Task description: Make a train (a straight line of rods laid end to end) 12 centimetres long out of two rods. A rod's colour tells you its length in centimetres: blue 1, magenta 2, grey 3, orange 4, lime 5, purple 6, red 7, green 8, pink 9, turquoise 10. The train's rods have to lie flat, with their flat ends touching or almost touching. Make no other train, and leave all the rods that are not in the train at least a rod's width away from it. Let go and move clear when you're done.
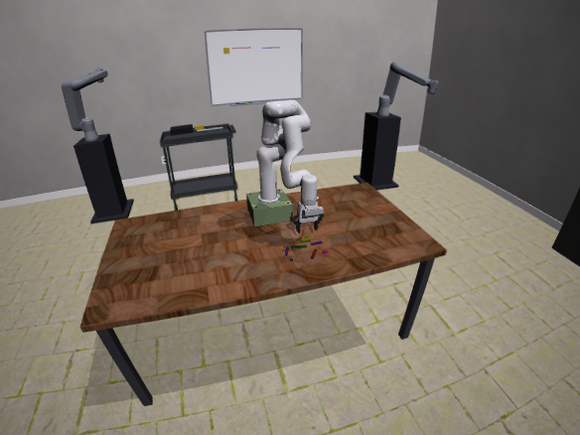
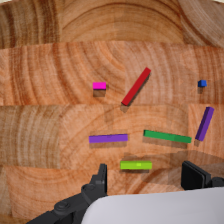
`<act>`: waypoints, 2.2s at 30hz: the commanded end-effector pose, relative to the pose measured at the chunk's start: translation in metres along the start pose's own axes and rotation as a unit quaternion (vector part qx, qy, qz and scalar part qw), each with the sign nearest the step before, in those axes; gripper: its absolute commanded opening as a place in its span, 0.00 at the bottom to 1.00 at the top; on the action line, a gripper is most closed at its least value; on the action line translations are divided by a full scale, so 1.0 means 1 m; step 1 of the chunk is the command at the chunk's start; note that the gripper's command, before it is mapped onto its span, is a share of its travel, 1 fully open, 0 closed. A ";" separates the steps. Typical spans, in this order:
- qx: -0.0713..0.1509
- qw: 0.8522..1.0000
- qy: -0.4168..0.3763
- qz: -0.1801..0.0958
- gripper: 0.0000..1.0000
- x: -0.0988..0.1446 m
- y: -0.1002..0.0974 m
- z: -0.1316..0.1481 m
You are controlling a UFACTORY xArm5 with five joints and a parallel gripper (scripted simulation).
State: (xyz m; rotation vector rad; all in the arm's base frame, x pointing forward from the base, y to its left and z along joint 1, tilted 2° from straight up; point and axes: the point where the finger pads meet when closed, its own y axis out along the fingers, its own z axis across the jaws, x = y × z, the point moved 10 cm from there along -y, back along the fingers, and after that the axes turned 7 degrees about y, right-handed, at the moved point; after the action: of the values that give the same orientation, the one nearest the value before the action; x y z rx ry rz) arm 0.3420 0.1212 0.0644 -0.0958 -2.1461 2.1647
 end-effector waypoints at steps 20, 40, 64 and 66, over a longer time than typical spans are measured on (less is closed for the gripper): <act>-0.001 1.000 0.000 0.001 1.00 -0.001 -0.001 0.000; -0.001 1.000 0.000 0.001 1.00 -0.001 -0.001 0.000; 0.000 1.000 0.008 0.001 1.00 0.007 -0.005 0.003; 0.000 1.000 0.013 0.000 1.00 0.011 -0.008 0.004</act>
State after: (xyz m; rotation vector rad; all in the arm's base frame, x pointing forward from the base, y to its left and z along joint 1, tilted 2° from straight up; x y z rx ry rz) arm 0.3350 0.1193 0.0688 -0.1111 -2.1365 2.1566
